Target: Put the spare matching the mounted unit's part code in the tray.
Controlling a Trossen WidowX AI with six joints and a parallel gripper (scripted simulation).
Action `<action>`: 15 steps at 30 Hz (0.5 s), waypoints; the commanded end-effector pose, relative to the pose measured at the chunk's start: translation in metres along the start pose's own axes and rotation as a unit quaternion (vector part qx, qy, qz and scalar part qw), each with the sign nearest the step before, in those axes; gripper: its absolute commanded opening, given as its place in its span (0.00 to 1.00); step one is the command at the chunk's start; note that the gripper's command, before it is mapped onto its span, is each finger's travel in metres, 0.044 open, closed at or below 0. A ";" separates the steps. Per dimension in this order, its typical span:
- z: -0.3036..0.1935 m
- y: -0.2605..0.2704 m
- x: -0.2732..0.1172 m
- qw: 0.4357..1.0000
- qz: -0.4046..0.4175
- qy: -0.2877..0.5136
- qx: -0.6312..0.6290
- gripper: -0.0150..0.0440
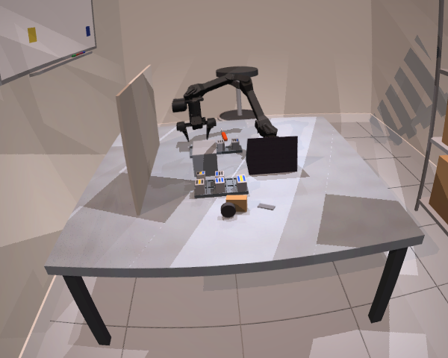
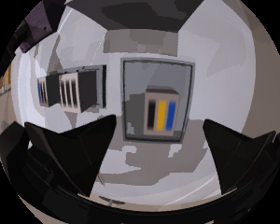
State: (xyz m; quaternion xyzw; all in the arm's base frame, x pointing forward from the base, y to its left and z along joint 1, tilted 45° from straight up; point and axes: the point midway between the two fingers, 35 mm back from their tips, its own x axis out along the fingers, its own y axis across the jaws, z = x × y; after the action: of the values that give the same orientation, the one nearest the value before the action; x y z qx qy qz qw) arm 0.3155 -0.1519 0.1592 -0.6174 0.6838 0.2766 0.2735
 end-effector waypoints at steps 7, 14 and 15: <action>0.001 0.004 -0.071 1.000 -0.003 0.004 -0.002 1.00; 0.001 0.001 -0.066 1.000 -0.013 0.003 -0.001 1.00; 0.001 0.001 -0.066 1.000 -0.013 0.003 -0.001 1.00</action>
State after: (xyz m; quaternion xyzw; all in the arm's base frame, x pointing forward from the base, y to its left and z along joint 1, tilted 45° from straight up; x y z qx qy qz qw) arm 0.3198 -0.1054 0.2061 -0.6265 0.6770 0.2716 0.2747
